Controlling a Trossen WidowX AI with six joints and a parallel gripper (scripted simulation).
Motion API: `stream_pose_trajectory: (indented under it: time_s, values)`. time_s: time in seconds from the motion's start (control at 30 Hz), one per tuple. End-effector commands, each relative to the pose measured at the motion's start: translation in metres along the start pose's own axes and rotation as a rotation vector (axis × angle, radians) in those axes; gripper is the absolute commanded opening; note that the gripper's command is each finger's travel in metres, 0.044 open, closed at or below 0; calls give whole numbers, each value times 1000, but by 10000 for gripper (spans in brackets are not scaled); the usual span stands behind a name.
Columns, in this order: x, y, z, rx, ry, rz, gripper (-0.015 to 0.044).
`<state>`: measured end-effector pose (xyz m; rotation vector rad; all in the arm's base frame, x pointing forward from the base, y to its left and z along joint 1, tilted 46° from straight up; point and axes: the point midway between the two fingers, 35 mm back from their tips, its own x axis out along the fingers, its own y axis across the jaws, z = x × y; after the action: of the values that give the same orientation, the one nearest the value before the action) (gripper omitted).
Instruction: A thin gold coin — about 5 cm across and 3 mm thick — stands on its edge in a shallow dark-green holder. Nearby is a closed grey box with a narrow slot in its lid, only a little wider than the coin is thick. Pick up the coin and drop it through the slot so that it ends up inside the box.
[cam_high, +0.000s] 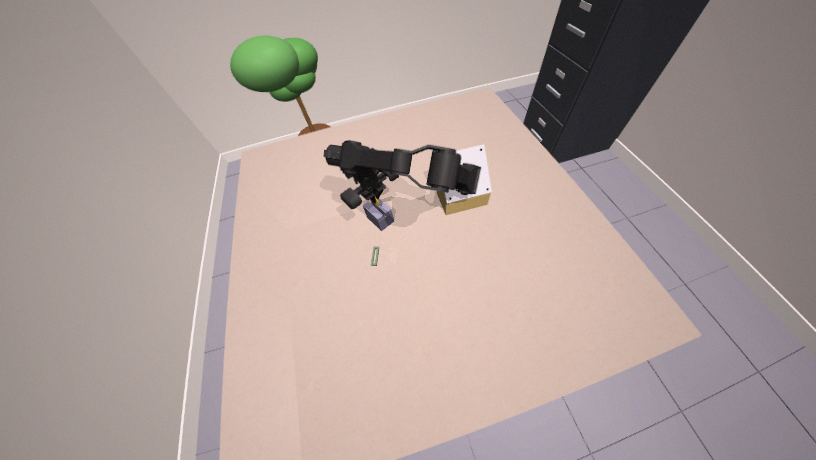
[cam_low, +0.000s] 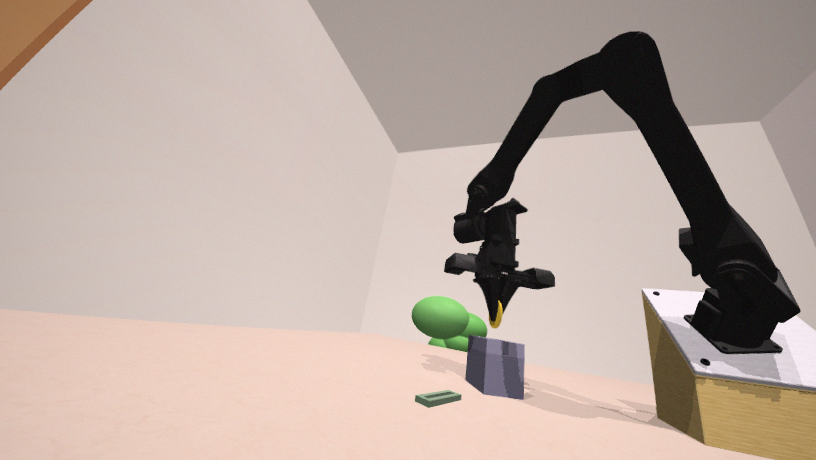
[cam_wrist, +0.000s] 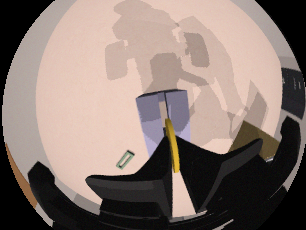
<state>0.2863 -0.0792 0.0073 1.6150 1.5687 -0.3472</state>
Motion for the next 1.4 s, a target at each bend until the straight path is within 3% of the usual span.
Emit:
stream_pose_trajectory:
  time_s: [0.0,1.2,1.37]
  values:
    - [3,-1,-2,11,5,-1,0]
    - [17,-1,-3,11,6,0,0]
    - [14,-1,-1,3,-1,0,131]
